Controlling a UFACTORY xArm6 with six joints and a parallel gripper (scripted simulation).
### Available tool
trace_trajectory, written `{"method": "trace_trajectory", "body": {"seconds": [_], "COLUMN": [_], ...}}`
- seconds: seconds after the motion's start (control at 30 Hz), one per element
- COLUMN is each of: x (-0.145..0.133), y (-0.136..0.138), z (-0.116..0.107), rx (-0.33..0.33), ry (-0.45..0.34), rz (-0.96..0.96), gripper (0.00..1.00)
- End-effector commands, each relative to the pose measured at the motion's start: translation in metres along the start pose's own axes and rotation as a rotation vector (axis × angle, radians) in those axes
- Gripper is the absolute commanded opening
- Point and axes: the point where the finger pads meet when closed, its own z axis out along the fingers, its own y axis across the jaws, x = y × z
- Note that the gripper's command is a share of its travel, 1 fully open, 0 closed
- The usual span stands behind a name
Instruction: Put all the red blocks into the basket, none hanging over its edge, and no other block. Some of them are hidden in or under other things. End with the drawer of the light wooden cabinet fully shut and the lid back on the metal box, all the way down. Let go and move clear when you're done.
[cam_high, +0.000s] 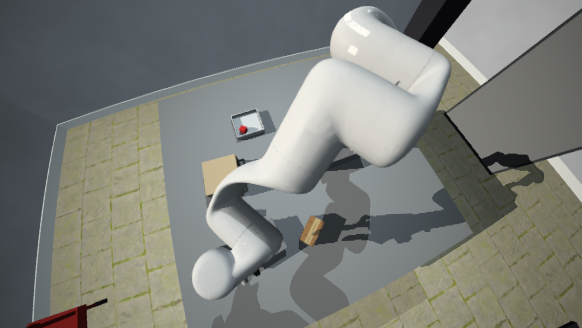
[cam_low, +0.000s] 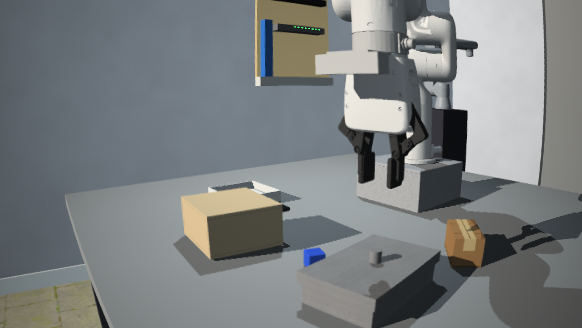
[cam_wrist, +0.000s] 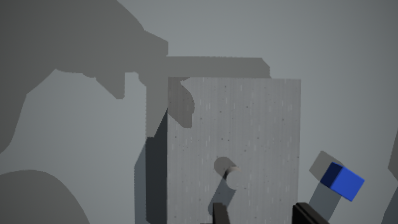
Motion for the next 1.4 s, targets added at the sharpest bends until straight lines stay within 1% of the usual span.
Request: {"method": "trace_trajectory", "body": {"seconds": [0.0, 0.83, 1.37], "x": [0.001, 0.001, 0.002], "y": [-0.001, -0.001, -0.001], "z": [-0.002, -0.001, 0.02], "rx": [0.002, 0.002, 0.002], "ry": [0.005, 0.005, 0.005], "rz": [0.0, 0.0, 0.0], "gripper": [0.44, 0.44, 0.44]}}
